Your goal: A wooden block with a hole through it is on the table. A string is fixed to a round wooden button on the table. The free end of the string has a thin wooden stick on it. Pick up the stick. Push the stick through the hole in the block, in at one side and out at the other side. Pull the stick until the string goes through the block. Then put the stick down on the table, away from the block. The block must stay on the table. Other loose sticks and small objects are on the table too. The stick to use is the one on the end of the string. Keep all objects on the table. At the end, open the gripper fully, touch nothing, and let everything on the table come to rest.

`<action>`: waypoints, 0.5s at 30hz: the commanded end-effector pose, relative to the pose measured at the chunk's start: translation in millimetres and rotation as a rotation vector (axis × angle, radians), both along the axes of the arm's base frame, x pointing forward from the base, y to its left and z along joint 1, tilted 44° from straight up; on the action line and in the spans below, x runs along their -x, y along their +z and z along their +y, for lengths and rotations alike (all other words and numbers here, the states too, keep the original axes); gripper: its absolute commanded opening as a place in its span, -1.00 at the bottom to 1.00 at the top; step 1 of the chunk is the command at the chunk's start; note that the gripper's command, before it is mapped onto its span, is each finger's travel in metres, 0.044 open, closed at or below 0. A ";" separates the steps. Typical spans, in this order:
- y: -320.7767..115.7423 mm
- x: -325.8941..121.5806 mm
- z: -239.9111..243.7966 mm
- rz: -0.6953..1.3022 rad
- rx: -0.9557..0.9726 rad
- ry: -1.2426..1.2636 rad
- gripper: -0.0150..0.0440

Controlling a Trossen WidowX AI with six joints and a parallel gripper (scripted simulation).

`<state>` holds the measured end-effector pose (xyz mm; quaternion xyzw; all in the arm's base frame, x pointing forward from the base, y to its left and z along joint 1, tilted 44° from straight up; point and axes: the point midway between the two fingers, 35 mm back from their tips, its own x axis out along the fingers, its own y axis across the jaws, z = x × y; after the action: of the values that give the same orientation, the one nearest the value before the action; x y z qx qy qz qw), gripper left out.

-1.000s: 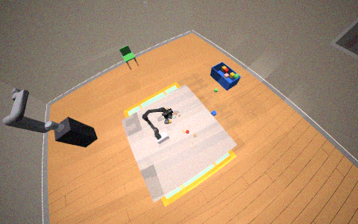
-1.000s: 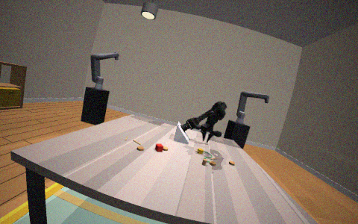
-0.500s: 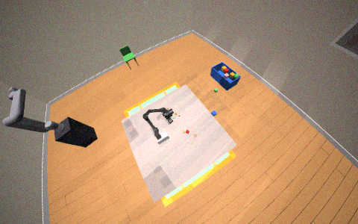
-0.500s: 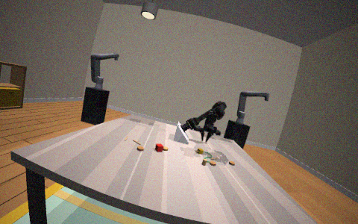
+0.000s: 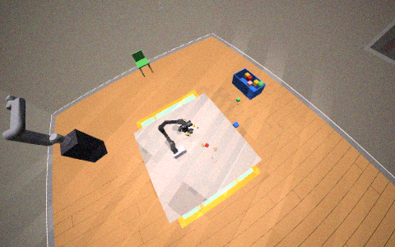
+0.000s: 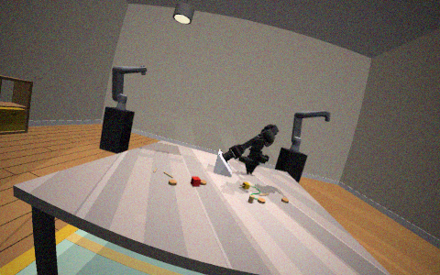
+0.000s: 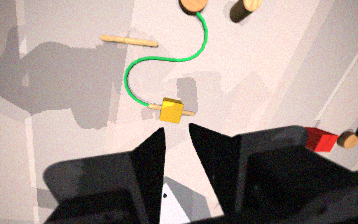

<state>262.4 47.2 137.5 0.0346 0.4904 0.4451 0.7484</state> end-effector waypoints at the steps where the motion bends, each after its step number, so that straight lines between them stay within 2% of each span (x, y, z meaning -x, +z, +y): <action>1: -14.0 -6.6 -13.5 -0.546 0.111 0.563 -0.08; 11: -17.9 -8.2 -17.8 -0.856 0.165 0.879 -0.08; 15: -18.0 -8.2 -17.9 -0.863 0.166 0.886 -0.08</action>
<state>266.1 39.7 130.8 -0.2163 0.3142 0.5817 0.7184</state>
